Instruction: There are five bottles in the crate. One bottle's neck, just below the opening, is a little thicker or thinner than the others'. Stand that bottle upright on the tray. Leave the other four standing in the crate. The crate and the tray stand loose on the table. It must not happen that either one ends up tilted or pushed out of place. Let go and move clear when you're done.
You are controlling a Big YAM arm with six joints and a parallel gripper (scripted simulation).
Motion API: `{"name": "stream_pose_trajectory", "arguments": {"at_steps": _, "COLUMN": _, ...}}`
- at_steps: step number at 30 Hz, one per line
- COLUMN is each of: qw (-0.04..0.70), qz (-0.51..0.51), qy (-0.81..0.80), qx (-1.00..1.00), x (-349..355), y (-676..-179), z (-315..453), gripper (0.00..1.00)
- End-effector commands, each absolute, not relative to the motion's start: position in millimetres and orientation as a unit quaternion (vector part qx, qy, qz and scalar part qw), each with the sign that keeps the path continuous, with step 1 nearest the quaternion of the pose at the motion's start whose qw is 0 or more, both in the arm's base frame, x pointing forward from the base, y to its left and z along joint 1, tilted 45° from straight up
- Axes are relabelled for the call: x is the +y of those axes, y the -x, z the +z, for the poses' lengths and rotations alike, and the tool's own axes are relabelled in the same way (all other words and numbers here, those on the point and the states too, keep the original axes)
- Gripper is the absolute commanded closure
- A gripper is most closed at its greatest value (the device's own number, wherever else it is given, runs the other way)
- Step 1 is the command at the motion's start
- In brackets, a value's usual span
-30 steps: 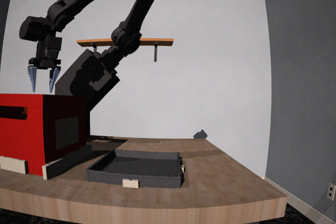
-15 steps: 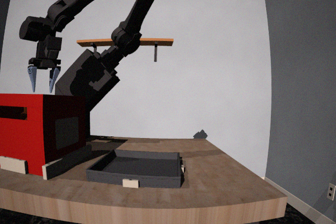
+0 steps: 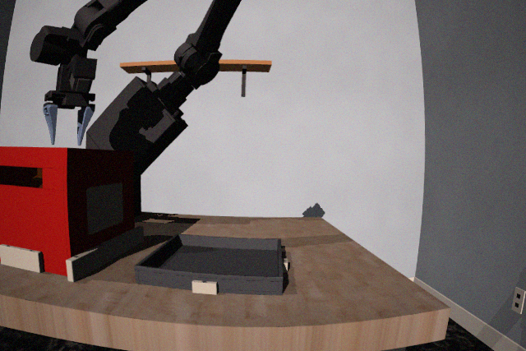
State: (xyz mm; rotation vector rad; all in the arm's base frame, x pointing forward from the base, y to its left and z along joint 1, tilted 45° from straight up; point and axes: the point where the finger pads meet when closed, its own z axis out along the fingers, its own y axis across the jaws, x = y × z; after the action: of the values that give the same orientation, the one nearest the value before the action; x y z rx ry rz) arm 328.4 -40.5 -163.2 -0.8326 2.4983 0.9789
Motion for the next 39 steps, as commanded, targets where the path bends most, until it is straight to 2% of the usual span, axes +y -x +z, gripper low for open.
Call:
{"name": "stream_pose_trajectory", "arguments": {"at_steps": 1, "qw": 0.165, "qz": 0.343, "qy": 0.295, "qx": 0.876, "x": -37.0, "y": -334.3, "z": -172.1, "gripper": 0.39}}
{"name": "stream_pose_trajectory", "arguments": {"at_steps": 39, "qw": 0.159, "qz": 0.35, "qy": 0.292, "qx": 0.876, "x": -7.4, "y": -327.3, "z": -197.1, "gripper": 0.39}}
